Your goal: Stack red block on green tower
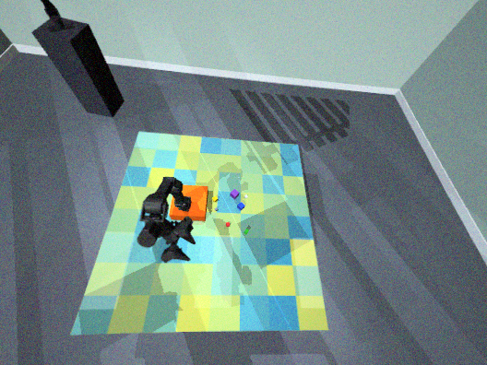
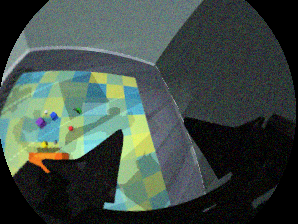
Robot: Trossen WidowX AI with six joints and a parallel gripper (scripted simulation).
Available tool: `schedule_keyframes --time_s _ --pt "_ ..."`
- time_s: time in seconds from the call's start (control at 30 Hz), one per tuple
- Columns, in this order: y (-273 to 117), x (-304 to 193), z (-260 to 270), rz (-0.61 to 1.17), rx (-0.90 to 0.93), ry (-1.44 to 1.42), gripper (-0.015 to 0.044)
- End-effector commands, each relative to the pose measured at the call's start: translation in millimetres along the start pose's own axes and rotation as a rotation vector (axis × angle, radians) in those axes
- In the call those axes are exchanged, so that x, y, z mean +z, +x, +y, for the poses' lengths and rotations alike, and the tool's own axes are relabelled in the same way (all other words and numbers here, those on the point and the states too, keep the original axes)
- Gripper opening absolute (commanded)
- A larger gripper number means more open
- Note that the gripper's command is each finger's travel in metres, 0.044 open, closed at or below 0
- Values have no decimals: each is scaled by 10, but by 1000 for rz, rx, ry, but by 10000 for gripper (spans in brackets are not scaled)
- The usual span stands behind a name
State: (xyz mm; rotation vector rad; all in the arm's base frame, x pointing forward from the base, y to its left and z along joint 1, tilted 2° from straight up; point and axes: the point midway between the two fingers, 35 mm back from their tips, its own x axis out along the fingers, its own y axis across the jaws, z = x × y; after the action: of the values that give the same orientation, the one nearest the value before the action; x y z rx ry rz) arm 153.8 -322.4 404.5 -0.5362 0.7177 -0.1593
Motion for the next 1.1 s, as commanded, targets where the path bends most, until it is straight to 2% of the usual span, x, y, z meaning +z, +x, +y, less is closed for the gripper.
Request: schedule_keyframes --time_s 0.0,0.03,0.27,0.63,1.07 --pt "15 1 5 0 4 2 426" --pt "61 4 21 1 15 10 440" --pt "676 70 320 29 167 101 440" --pt "1524 150 1040 143 369 166 440" --pt "2189 234 2208 321 551 142 440"
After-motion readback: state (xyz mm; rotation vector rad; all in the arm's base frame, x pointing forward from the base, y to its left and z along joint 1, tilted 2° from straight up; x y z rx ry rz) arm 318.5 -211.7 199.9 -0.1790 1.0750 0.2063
